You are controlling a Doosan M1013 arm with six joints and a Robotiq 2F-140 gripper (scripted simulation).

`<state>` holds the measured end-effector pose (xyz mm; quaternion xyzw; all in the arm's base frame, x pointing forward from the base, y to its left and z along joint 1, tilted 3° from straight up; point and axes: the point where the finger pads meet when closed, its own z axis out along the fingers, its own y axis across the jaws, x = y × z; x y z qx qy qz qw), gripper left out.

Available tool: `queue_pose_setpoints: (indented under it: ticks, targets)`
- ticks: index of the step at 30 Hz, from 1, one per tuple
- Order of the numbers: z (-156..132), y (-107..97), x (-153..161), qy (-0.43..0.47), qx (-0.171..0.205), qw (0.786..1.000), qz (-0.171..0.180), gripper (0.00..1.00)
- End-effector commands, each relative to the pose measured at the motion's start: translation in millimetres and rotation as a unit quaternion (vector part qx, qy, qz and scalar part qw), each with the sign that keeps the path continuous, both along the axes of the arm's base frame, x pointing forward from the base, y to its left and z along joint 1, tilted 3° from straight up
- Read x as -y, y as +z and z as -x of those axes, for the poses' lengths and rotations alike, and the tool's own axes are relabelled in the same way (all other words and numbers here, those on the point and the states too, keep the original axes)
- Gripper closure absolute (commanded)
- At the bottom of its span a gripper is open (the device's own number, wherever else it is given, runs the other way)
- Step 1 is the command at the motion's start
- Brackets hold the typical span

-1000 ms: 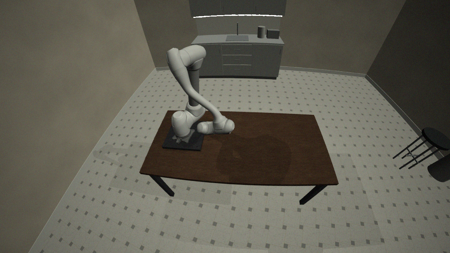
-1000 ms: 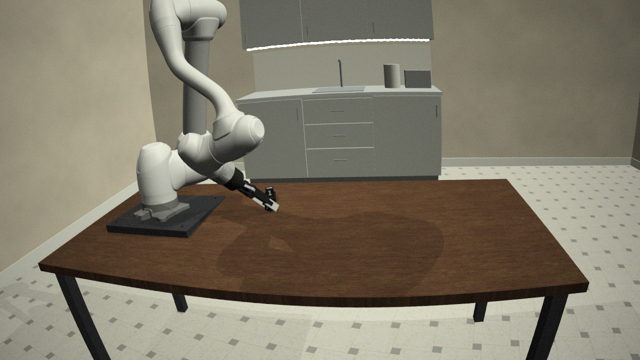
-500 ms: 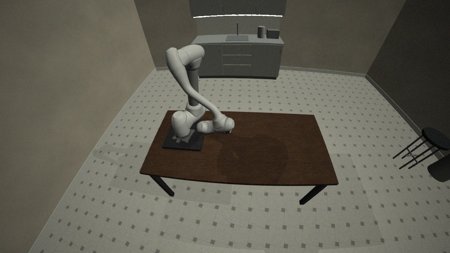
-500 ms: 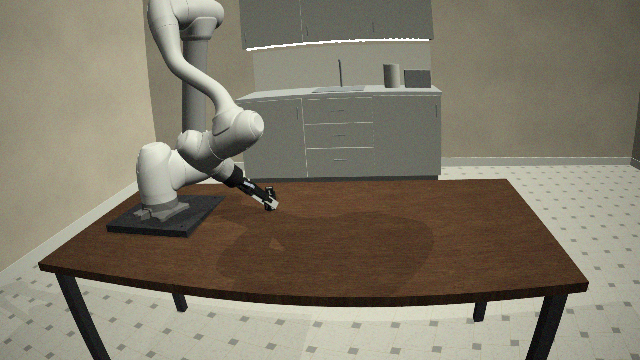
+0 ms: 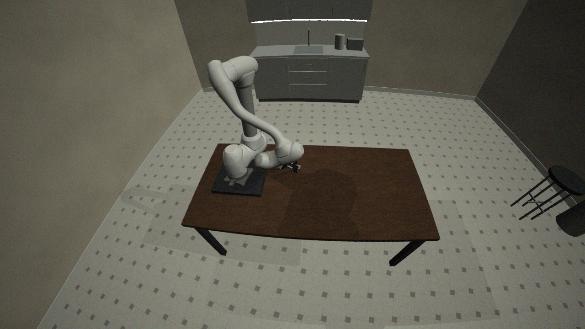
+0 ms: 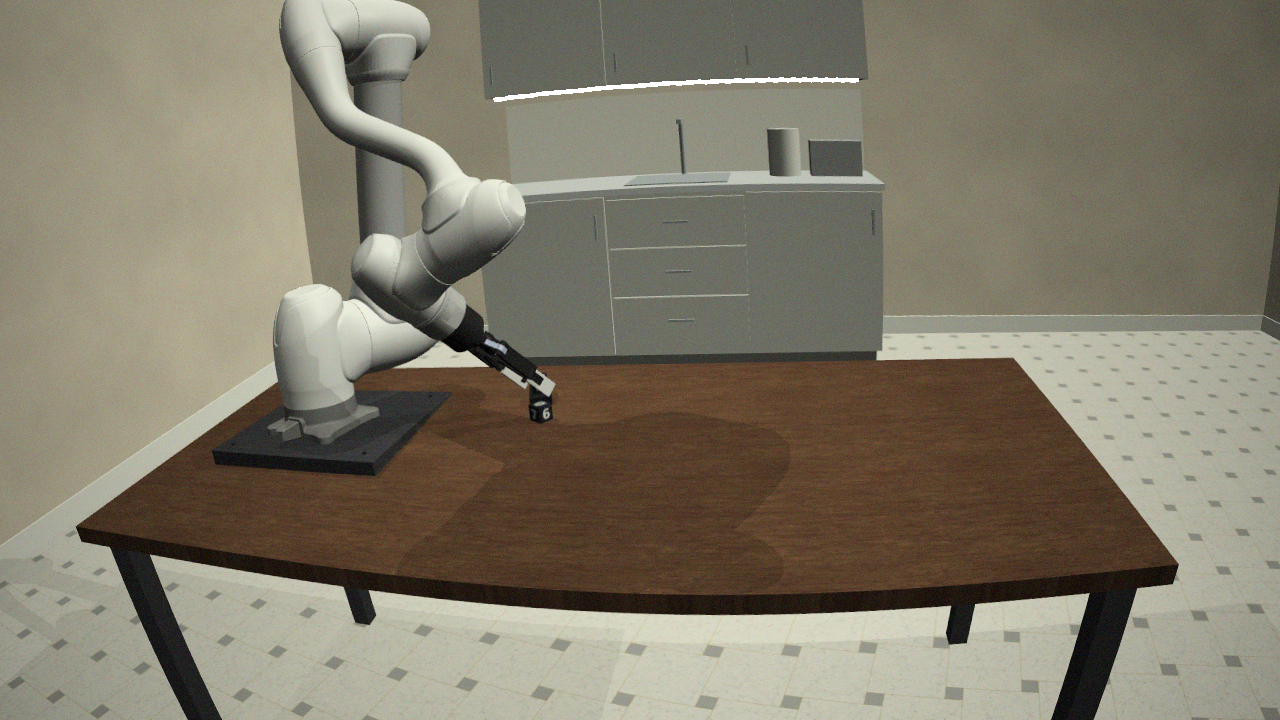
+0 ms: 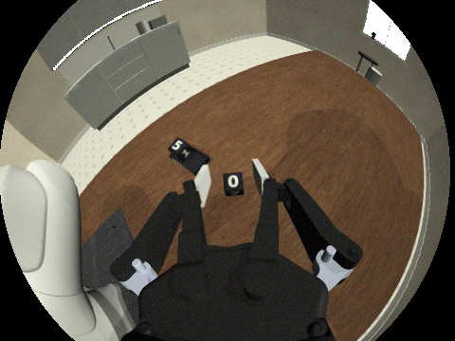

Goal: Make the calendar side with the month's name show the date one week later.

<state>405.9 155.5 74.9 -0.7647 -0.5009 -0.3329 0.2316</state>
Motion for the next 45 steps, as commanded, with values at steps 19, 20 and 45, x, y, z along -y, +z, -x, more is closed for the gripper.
queue_pose_setpoints:
  ticks: [19, 20, 45]
  targets:
    - [4, 15, -1, 0.007, -0.021, 0.999, 0.029, 0.53]
    - [5, 15, -2, 0.008, -0.028, 0.999, 0.041, 0.53]
    - [0, 22, -7, 0.009, -0.099, 0.971, 0.218, 0.53]
